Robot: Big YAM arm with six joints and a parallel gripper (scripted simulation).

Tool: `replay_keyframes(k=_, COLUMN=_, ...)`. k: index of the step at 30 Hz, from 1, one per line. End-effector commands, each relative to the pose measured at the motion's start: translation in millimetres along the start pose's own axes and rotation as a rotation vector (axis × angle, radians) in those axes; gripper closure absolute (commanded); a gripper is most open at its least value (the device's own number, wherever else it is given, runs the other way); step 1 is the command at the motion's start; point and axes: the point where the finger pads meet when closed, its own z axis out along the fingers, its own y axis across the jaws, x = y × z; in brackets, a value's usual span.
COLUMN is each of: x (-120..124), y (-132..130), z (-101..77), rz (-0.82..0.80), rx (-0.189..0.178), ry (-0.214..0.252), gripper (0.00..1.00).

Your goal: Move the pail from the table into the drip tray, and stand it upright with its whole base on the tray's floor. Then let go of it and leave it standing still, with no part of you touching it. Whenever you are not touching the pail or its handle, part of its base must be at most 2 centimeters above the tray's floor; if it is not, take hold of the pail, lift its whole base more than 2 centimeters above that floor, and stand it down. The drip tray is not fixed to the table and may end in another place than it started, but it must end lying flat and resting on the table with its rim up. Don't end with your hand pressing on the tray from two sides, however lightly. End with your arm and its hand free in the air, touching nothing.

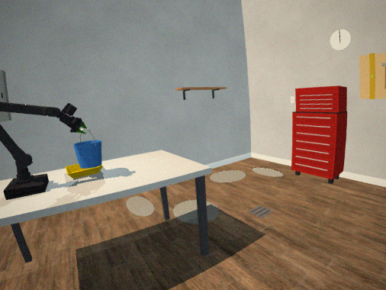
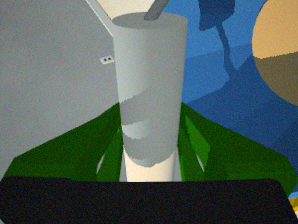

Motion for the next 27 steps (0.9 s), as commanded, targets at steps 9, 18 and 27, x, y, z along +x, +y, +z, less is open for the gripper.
replay_keyframes(k=9, x=24, y=60, z=-32.9, rz=-0.113, rx=-0.123, ry=0.003, gripper=0.80)
replay_keyframes(k=18, x=37, y=60, z=-31.1, rz=-0.128, rx=-0.116, ry=0.026, gripper=0.80)
replay_keyframes(k=27, x=55, y=61, z=-29.4, rz=-0.148, rx=-0.107, ry=0.058, gripper=0.80)
